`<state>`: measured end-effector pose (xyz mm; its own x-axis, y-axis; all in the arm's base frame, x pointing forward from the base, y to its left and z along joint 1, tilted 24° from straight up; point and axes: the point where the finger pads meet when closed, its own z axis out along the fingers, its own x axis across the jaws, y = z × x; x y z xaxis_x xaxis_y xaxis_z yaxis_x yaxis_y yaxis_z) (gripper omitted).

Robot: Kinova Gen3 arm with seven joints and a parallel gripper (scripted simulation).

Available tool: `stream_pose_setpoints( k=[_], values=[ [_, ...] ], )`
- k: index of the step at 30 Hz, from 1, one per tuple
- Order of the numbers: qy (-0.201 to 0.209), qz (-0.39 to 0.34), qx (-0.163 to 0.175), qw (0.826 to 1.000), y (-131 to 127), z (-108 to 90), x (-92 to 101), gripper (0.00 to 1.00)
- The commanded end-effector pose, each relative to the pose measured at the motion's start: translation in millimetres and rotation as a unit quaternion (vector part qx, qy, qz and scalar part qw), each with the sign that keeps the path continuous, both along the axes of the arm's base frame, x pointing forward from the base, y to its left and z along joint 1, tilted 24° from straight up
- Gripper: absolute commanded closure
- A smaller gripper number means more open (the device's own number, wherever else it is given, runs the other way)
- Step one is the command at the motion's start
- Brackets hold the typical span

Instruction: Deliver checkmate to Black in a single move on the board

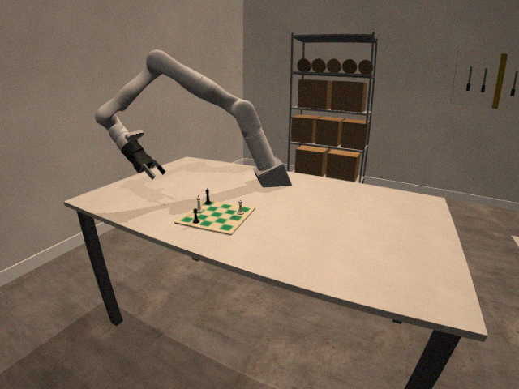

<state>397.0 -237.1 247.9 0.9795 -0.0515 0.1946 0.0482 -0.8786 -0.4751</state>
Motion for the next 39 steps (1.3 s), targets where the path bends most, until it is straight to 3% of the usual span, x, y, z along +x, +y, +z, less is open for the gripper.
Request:
stream_pose_setpoints(
  k=[1, 12, 18, 24, 26, 29, 32, 33, 35, 36, 38, 39],
  values=[
    [-0.001, 0.000, -0.001, 1.000, 0.1, 0.9, 0.2, 0.00],
    [0.011, 0.036, -0.013, 0.999, 19.7, -7.6, -0.3, 0.00],
    [0.034, 0.125, -0.045, 0.991, 63.5, -26.6, -5.5, 0.00],
    [0.058, 0.273, -0.102, 0.955, 121.6, -52.2, -21.2, 0.00],
    [0.058, 0.273, -0.102, 0.955, 121.6, -52.2, -21.2, 0.00],
    [0.065, 0.362, -0.139, 0.919, 149.6, -64.6, -32.1, 0.00],
    [0.065, 0.456, -0.179, 0.869, 174.5, -75.4, -42.7, 0.00],
    [0.065, 0.456, -0.179, 0.869, 174.5, -75.4, -42.7, 0.00],
    [0.060, 0.518, -0.206, 0.828, 189.2, -81.3, -48.4, 0.00],
    [0.060, 0.518, -0.206, 0.828, 189.2, -81.3, -48.4, 0.00],
    [0.052, 0.577, -0.232, 0.781, 202.9, -86.2, -52.6, 0.00],
    [0.052, 0.577, -0.232, 0.781, 202.9, -86.2, -52.6, 0.00]
  ],
)
